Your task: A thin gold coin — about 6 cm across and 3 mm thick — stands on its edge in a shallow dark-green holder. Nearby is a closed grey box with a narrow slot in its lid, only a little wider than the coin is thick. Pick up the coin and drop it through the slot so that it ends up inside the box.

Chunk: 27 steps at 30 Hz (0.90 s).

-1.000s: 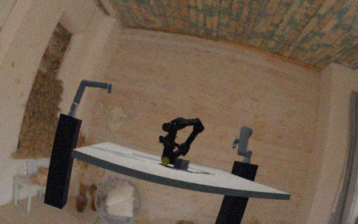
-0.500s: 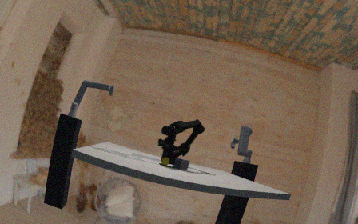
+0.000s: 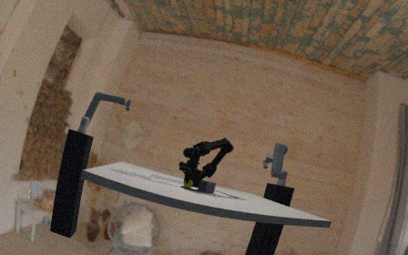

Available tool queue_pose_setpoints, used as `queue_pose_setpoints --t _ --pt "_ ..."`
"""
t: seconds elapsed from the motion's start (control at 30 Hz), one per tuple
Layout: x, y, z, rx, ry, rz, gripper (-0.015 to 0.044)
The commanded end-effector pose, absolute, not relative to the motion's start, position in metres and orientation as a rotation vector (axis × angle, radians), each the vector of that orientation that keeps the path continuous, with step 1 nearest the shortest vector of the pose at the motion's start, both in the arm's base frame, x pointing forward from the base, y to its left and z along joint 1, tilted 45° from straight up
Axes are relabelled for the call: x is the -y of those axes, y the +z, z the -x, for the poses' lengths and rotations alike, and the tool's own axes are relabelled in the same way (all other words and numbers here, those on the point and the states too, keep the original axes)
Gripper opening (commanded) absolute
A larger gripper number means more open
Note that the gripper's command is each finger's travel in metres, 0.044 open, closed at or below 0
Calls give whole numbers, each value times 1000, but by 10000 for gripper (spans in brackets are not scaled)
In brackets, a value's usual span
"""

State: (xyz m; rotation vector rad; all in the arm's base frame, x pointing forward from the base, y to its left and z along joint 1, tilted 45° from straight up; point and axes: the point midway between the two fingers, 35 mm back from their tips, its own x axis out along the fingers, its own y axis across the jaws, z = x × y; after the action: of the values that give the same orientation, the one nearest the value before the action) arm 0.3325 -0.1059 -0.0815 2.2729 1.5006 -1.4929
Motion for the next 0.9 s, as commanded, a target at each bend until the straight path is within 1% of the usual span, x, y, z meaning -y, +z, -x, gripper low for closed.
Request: queue_pose_setpoints --t 0.0,0.37,0.57,0.87 --pt "100 -87 -331 -1507 -1499 -2278 161" --pt "88 -97 -331 -1510 -1498 -2279 161" --pt "88 -97 -331 -1510 -1498 -2279 3" --pt "88 -97 -331 -1510 -1498 -2279 0"
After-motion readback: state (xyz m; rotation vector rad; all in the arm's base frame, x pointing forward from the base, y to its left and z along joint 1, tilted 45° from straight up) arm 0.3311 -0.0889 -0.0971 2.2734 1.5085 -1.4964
